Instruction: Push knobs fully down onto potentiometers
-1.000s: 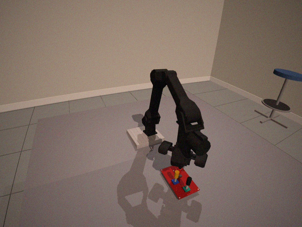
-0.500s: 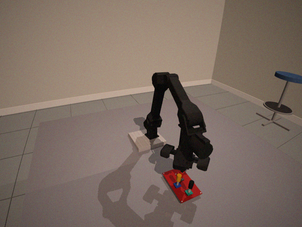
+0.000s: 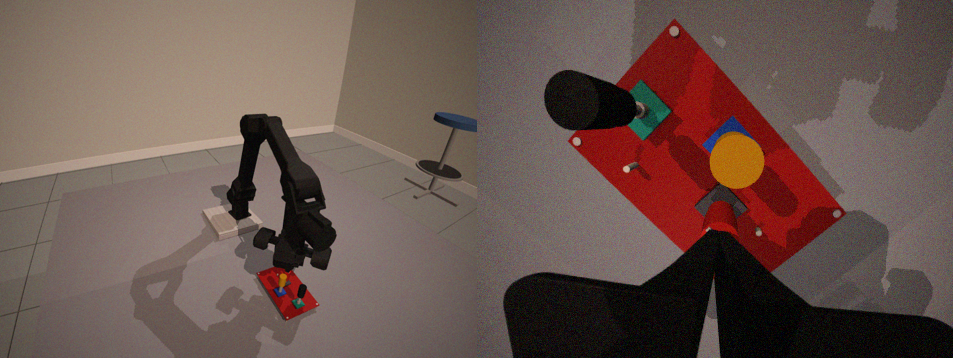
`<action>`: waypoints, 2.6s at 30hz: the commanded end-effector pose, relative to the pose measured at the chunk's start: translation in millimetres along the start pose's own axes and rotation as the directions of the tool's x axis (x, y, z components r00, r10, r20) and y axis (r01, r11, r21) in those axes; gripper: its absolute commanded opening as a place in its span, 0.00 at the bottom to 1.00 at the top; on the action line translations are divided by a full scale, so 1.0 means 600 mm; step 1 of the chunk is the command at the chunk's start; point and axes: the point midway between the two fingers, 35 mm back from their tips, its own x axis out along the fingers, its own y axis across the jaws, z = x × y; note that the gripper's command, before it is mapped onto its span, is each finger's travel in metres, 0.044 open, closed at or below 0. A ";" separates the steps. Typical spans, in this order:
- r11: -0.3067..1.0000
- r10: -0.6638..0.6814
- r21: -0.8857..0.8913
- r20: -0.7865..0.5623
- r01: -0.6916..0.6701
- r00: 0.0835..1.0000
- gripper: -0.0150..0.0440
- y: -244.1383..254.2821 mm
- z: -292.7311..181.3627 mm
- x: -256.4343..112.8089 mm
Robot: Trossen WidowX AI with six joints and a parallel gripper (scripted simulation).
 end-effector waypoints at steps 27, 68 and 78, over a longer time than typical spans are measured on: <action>1.000 -0.025 -0.003 -0.018 0.025 1.000 0.25 0.003 0.004 -0.030; 0.721 0.037 0.691 0.038 -0.053 0.999 0.25 0.071 0.051 -0.101; 0.443 0.017 0.896 0.021 -0.026 1.000 0.25 0.080 0.066 -0.112</action>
